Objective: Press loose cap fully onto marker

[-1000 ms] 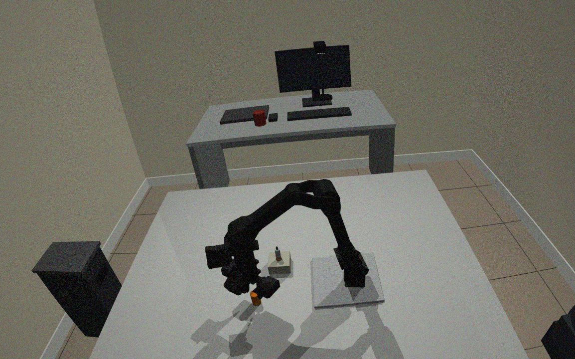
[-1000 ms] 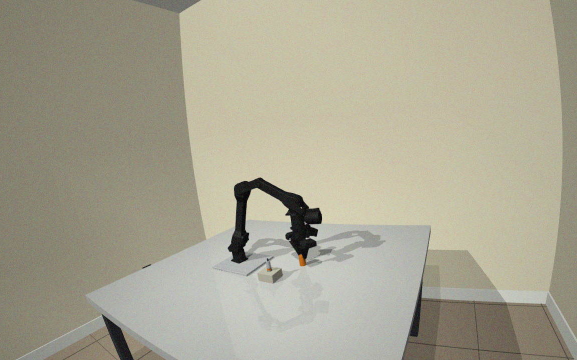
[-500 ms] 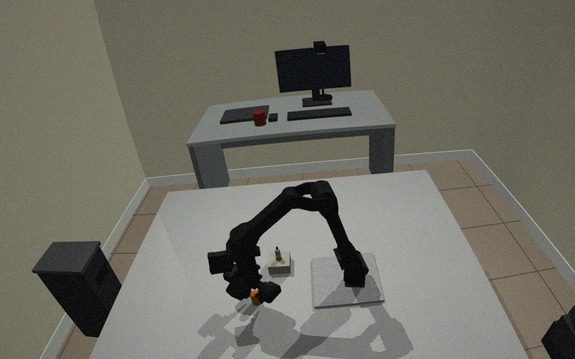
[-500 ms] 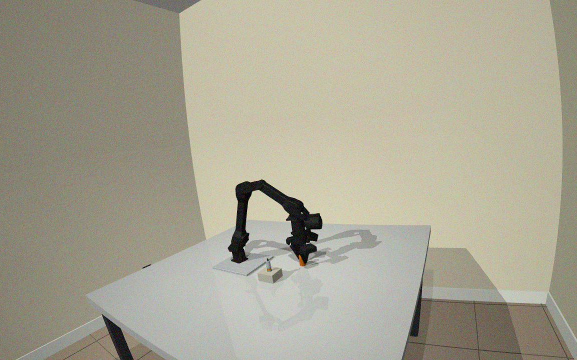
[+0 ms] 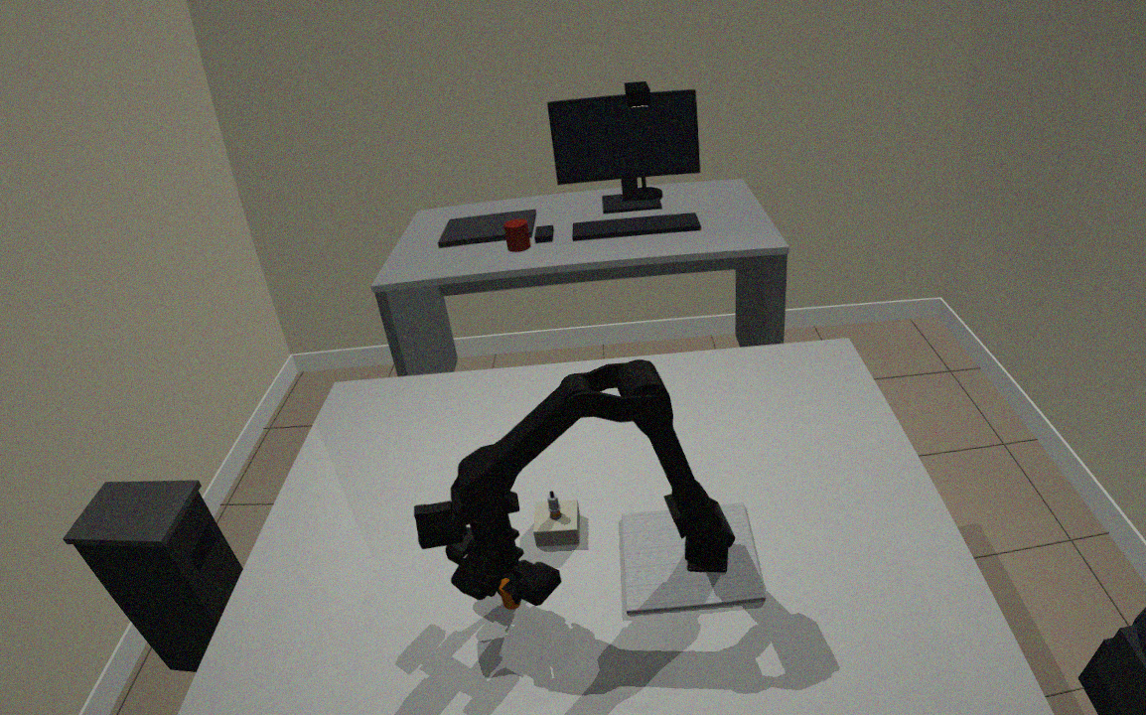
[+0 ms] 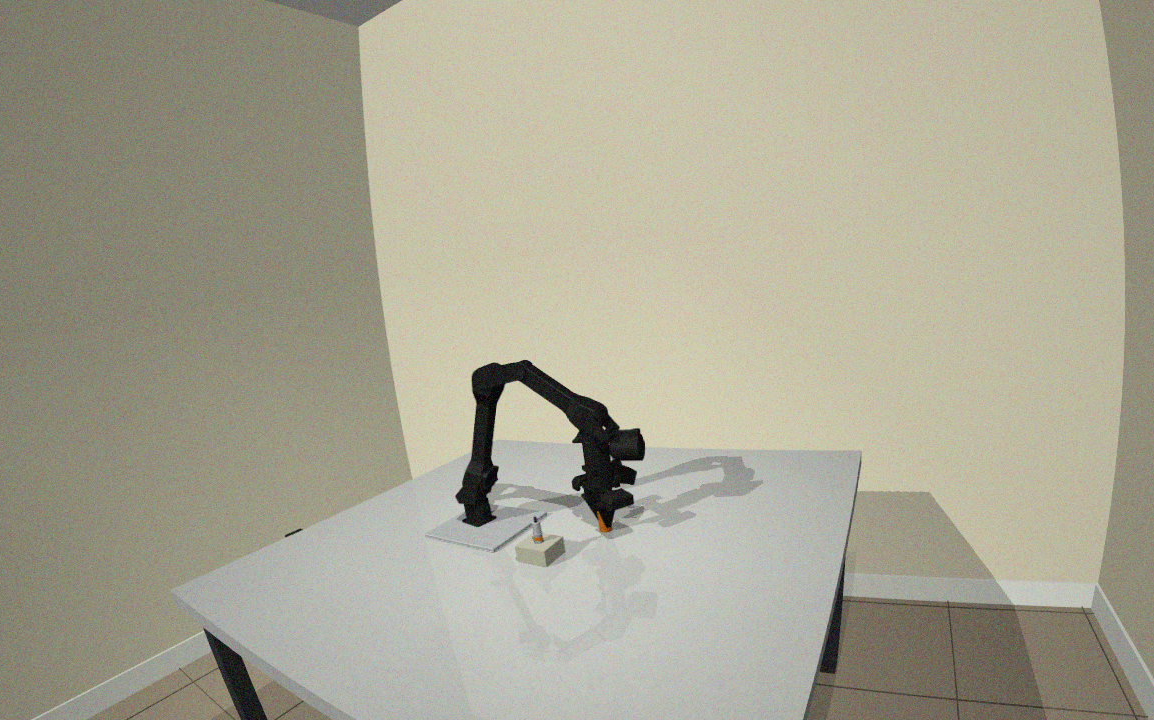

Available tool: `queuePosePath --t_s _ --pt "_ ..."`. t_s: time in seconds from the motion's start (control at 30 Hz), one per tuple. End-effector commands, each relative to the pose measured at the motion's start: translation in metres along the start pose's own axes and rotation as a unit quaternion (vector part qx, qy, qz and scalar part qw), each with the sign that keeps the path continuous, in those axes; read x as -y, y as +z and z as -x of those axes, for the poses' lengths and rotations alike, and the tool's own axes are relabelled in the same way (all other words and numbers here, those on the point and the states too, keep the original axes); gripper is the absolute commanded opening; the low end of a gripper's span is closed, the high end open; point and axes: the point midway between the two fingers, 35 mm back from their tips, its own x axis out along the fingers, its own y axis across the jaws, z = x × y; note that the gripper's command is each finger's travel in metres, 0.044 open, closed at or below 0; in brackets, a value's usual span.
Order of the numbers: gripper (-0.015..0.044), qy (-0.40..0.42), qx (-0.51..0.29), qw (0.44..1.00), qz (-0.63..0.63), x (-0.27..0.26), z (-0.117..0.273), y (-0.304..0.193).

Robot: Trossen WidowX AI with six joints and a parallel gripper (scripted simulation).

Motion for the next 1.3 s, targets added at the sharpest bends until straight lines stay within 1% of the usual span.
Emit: queuePosePath --t_s 0.0,0.03,0.07,0.7,0.83,1.27 --pt "0.0028 0.000 -0.002 1.000 0.002 0.000 0.000 0.000" --pt "0.0001 0.000 -0.002 1.000 0.002 0.000 0.002 0.000" --pt "0.0000 0.000 -0.002 1.000 0.002 0.001 0.005 0.000" --pt "0.0000 0.000 -0.002 1.000 0.002 0.000 0.056 0.001" --pt "0.0000 0.000 -0.002 1.000 0.002 0.000 0.060 0.000" --pt "0.0000 -0.001 -0.004 1.000 0.002 0.019 0.075 -0.041"
